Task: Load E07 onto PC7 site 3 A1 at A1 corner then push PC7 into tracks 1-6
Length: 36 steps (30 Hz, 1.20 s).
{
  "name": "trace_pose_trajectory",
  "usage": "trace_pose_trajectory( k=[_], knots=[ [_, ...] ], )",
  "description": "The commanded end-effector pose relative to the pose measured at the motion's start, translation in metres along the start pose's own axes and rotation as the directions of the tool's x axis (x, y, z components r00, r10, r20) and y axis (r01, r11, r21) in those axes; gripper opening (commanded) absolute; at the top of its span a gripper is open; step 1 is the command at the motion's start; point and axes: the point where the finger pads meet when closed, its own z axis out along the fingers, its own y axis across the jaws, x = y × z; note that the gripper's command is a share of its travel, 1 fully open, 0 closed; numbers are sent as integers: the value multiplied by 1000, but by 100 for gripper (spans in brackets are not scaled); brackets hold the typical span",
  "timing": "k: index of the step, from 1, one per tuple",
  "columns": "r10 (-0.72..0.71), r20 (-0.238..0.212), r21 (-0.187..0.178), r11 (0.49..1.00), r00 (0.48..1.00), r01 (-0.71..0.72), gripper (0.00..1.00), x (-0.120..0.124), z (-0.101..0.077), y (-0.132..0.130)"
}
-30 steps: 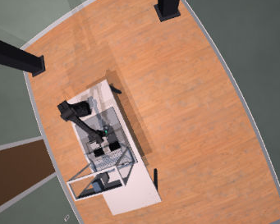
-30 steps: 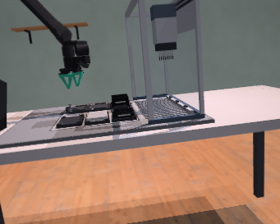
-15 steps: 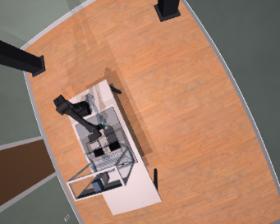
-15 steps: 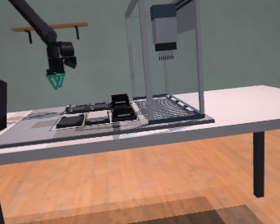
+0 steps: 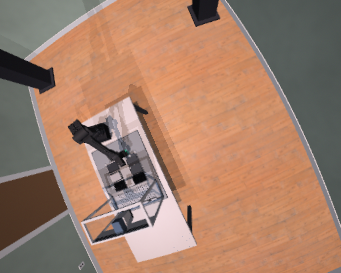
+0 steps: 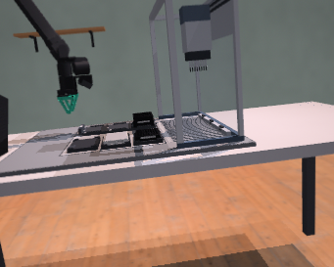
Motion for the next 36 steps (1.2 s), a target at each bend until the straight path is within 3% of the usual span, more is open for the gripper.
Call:
trace_pose_trajectory(
  k=[1,12,25,30,36],
  knots=[
    [-5,17,-5,1000,1000,5,80,-5,6,6],
    [-2,10,-3,1000,1000,2,80,-1,37,4],
    [-9,29,-12,1000,1000,9,80,-13,64,10],
    [-5,28,-10,1000,1000,5,80,-10,60,5],
    [-7,23,-9,1000,1000,7,80,-9,69,8]
  ],
)
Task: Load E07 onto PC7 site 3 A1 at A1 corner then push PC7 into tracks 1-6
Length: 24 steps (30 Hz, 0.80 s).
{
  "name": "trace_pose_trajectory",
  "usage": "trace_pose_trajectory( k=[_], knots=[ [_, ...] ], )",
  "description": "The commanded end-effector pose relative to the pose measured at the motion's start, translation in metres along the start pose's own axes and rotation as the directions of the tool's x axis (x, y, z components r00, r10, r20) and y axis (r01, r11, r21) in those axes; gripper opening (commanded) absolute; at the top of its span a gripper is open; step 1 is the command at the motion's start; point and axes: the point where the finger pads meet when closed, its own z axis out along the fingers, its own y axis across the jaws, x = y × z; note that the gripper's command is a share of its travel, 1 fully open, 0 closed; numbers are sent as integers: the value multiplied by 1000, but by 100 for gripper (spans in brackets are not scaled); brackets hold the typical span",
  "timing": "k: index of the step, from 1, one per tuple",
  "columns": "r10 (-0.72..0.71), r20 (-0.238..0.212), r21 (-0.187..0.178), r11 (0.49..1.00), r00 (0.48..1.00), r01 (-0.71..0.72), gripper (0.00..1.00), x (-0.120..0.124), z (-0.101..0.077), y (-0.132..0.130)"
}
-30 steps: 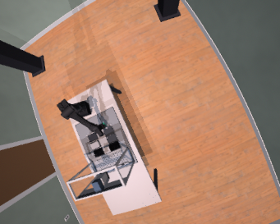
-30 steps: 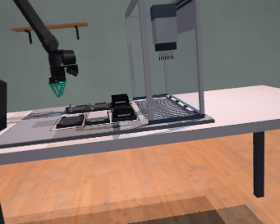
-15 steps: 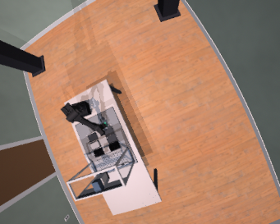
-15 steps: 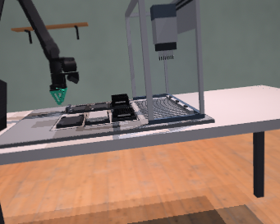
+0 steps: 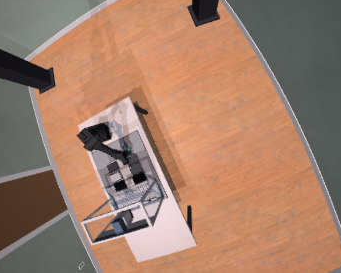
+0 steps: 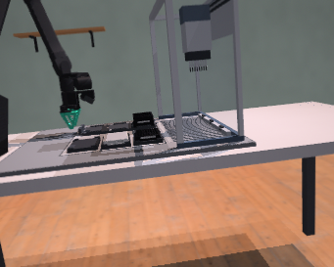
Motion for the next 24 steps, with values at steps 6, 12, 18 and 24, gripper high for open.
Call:
trace_pose_trajectory(
  k=[6,12,18,24],
  knots=[
    [-3,20,-8,1000,1000,3,80,-9,11,9],
    [-3,19,-8,1000,1000,3,80,-9,17,8],
    [-2,16,-7,1000,1000,2,80,-7,21,8],
    [-1,14,-6,1000,1000,1,80,-6,22,7]
  ],
)
